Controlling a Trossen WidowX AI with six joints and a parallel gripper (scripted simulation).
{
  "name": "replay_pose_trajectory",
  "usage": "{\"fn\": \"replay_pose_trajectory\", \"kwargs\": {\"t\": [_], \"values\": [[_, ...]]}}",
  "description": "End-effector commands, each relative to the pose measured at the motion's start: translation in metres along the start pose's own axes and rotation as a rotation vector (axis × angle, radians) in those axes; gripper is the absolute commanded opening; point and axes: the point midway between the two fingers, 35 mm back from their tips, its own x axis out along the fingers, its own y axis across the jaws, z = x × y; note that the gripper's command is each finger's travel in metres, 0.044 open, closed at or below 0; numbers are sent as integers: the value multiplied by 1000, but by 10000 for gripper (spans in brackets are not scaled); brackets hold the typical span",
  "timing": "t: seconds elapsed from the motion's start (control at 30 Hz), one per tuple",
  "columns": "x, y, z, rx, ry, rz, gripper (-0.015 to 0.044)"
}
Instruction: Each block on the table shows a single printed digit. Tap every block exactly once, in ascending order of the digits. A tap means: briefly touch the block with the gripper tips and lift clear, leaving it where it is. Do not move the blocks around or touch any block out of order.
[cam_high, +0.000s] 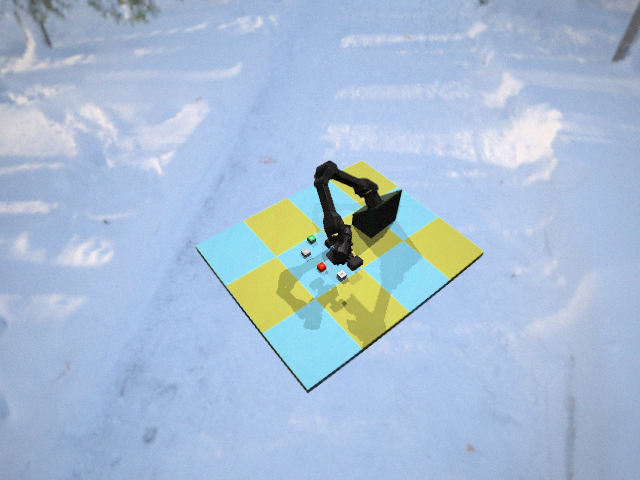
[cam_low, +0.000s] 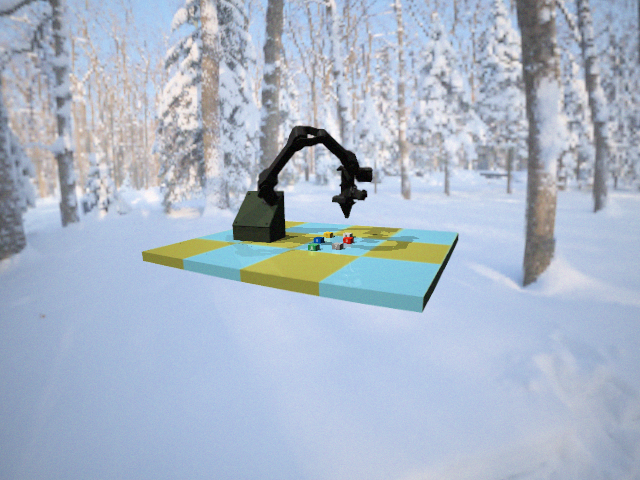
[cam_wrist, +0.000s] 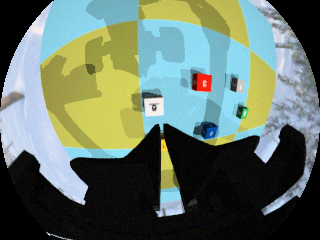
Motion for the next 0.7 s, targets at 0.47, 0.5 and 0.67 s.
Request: {"fn": "replay_pose_trajectory", "kwargs": {"t": [0.47,0.5,0.67], "values": [[-40,-162,44,13,-27,24,20],[-39,-180,43,13,-27,19,20],[-38,-213,40,15,-25,6,20]]}}
